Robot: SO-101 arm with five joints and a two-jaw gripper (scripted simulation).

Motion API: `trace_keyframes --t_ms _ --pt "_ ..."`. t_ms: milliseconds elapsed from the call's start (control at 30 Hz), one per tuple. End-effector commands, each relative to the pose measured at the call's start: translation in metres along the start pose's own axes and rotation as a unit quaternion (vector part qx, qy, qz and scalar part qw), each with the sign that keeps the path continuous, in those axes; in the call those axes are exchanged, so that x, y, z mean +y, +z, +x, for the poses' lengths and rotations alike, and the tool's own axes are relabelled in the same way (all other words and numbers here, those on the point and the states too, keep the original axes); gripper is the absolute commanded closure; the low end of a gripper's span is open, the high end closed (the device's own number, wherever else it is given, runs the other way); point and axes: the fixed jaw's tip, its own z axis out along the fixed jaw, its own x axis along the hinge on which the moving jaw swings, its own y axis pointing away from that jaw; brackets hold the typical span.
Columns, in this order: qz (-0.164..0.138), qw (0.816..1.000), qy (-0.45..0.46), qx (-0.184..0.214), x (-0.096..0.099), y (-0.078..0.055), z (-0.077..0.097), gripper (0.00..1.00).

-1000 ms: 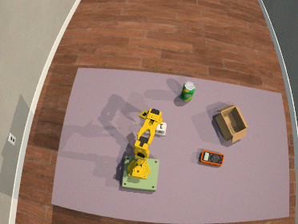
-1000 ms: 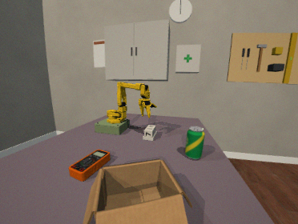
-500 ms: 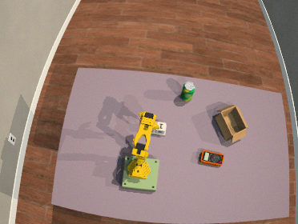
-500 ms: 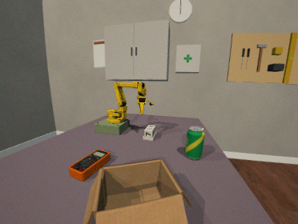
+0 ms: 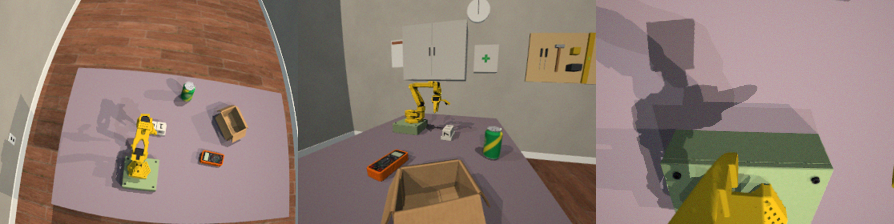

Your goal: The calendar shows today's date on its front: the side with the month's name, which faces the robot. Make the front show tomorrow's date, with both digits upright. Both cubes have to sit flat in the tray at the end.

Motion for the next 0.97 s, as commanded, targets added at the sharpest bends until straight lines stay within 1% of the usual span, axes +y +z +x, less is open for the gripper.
trace_keyframes --t_ms 0,233,933 --pt "-0.001 1.0 0.021 0.0 0.0029 -0.0006 0.0045 0.64" --pt "-0.001 0.999 0.039 0.0 0.0042 -0.0007 0.0062 0.64" --pt "-0.001 0.999 0.04 0.0 0.0043 -0.0007 0.0063 0.64"
